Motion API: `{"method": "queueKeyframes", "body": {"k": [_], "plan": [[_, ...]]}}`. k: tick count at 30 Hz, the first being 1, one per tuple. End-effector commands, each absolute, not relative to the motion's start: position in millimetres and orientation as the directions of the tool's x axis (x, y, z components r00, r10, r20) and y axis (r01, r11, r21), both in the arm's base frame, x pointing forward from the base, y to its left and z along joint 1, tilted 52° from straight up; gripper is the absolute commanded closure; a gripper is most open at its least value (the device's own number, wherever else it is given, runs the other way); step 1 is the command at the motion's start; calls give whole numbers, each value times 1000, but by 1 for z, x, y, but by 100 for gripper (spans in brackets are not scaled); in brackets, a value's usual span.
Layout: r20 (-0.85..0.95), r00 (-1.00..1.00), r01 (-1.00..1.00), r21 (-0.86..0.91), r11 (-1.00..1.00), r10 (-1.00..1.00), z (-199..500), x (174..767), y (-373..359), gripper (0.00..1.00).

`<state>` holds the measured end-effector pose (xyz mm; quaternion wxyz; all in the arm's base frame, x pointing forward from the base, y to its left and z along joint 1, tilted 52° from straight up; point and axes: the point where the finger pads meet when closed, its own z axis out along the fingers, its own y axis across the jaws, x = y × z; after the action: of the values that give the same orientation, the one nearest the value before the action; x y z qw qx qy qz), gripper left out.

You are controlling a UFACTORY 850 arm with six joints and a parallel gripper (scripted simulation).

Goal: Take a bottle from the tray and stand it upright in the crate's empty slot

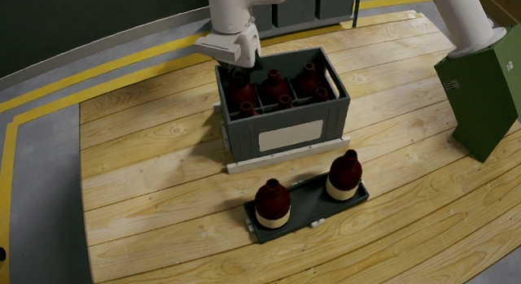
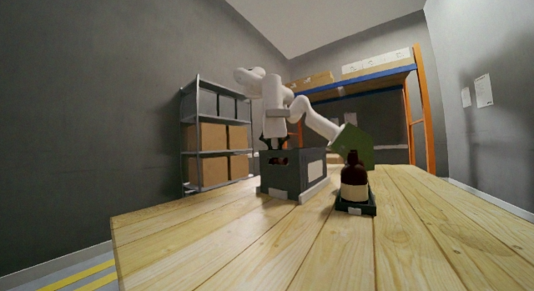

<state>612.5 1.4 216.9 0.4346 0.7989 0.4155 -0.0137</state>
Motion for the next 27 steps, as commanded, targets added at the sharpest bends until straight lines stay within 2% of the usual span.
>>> {"method": "queueKeyframes", "body": {"k": [1,27], "plan": [[-382,654,675,684,-277,653,217,613,1,100],[-382,654,675,684,-277,653,210,617,-6,100]]}}
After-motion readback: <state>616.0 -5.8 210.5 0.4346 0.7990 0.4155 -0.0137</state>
